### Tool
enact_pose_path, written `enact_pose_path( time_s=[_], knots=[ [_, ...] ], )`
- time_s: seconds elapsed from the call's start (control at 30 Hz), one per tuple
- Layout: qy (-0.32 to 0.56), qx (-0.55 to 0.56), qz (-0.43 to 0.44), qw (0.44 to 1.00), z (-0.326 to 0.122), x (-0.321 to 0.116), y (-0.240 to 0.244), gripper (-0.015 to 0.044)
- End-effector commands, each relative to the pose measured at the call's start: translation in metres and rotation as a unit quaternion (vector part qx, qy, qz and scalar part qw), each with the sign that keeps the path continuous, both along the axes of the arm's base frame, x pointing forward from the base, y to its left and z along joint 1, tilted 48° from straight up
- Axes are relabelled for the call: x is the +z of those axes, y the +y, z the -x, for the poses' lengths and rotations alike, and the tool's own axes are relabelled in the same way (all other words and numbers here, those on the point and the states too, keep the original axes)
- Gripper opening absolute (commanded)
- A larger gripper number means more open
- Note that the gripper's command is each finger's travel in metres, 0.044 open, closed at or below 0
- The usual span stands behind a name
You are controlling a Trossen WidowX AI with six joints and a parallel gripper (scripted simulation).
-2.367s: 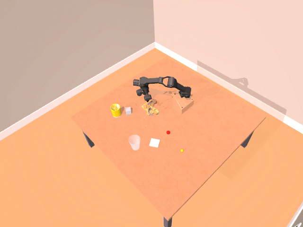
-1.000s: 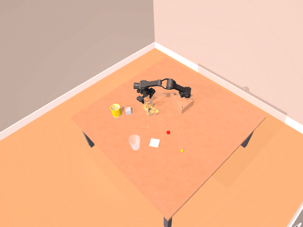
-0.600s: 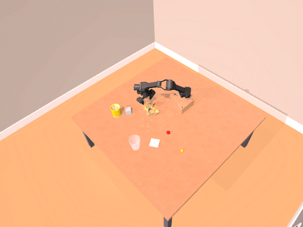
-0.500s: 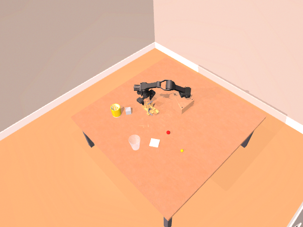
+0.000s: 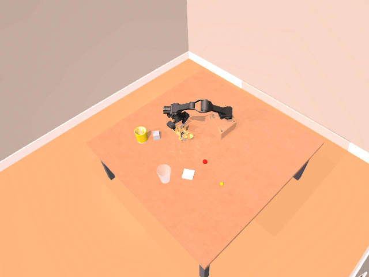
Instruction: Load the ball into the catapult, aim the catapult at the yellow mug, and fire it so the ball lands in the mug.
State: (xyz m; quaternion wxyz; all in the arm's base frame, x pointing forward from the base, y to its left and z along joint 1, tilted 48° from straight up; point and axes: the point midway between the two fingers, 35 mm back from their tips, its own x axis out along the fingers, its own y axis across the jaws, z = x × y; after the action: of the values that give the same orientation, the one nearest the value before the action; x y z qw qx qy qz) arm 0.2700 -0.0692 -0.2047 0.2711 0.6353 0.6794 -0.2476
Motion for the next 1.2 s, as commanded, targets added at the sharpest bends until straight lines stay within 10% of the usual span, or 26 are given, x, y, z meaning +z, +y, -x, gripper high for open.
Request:
enact_pose_path(
  time_s=[0.0,0.27,0.67,1.17],
  knots=[
    [0.002,-0.002,-0.002,1.0,0.002,-0.004,0.006,0.044],
    [0.002,-0.002,-0.003,1.0,0.003,-0.01,0.013,0.044],
    [0.001,0.001,-0.001,1.0,0.002,-0.009,0.01,0.0125],
    [0.0,0.003,0.0,1.0,0.0,0.025,-0.027,0.0]
  ],
)
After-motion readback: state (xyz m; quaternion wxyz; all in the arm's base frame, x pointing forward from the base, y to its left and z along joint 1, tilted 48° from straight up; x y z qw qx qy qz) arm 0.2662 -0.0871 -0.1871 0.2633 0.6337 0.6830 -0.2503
